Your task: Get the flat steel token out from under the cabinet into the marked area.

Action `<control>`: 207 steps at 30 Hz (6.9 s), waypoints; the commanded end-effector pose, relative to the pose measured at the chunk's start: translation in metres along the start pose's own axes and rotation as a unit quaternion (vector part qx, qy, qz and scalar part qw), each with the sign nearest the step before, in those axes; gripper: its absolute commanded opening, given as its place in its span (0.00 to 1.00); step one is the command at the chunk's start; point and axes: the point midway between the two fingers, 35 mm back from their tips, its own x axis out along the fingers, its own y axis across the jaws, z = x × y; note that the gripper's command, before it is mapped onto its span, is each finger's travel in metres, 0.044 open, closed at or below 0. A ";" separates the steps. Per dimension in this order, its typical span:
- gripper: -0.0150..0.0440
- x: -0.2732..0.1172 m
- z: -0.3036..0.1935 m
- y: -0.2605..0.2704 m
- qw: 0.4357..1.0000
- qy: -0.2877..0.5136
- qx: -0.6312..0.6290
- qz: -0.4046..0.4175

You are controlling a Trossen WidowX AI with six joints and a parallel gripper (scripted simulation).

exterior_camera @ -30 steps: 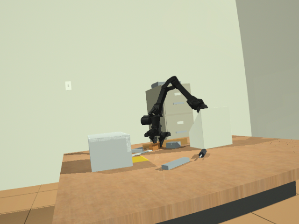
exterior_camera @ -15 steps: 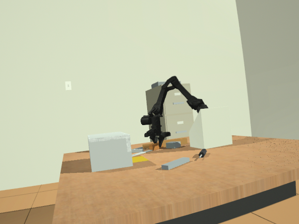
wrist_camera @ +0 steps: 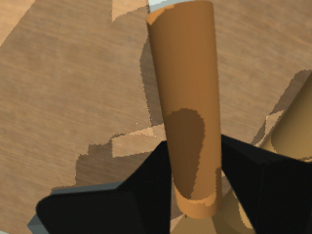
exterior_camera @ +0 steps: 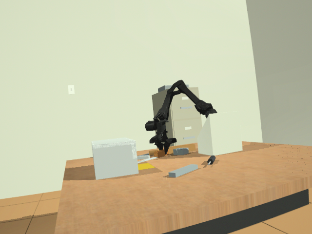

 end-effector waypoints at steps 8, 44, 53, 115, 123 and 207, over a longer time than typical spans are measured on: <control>0.25 0.000 0.021 -0.001 1.000 0.001 0.012 0.000; 0.25 0.000 0.081 -0.005 1.000 0.000 0.017 0.001; 0.25 0.000 0.094 -0.006 1.000 0.000 0.017 0.001; 0.25 0.001 0.150 0.012 1.000 -0.001 0.018 0.001; 0.25 0.001 0.150 0.020 1.000 -0.001 0.018 0.001; 0.25 0.001 0.136 0.073 1.000 0.000 0.017 0.003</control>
